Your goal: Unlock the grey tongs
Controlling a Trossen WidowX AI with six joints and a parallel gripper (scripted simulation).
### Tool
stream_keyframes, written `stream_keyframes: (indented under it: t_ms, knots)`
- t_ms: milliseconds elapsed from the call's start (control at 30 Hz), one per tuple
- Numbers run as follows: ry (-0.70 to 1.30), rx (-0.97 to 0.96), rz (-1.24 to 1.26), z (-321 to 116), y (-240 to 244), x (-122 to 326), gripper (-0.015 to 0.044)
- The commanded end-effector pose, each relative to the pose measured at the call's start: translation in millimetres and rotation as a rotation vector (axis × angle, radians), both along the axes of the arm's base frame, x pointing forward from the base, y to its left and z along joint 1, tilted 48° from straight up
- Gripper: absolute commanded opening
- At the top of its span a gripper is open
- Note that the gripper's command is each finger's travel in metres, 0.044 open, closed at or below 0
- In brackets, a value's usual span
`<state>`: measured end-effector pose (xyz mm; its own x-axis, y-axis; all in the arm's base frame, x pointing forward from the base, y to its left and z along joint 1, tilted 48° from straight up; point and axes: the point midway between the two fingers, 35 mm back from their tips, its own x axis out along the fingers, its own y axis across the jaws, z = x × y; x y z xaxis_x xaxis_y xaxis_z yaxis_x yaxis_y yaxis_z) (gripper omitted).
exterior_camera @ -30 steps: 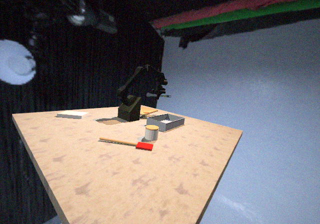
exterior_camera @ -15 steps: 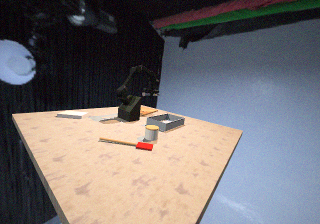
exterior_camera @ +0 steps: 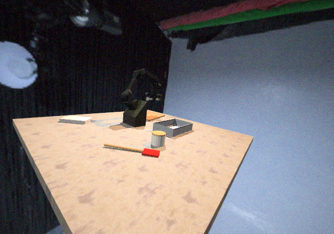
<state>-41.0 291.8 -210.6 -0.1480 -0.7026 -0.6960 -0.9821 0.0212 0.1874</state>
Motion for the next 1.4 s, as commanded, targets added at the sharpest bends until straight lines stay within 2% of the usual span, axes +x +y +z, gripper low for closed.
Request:
stream_keyframes:
  t_ms: [0,700,1367]
  knots:
    - [0.009,0.023,-0.002,-2,1,-2,-0.0150]
    - [-0.014,0.291,-0.044,-24,-1,-2,-0.0150]
    - [-0.022,0.547,-0.094,-26,-7,-1,-0.0150]
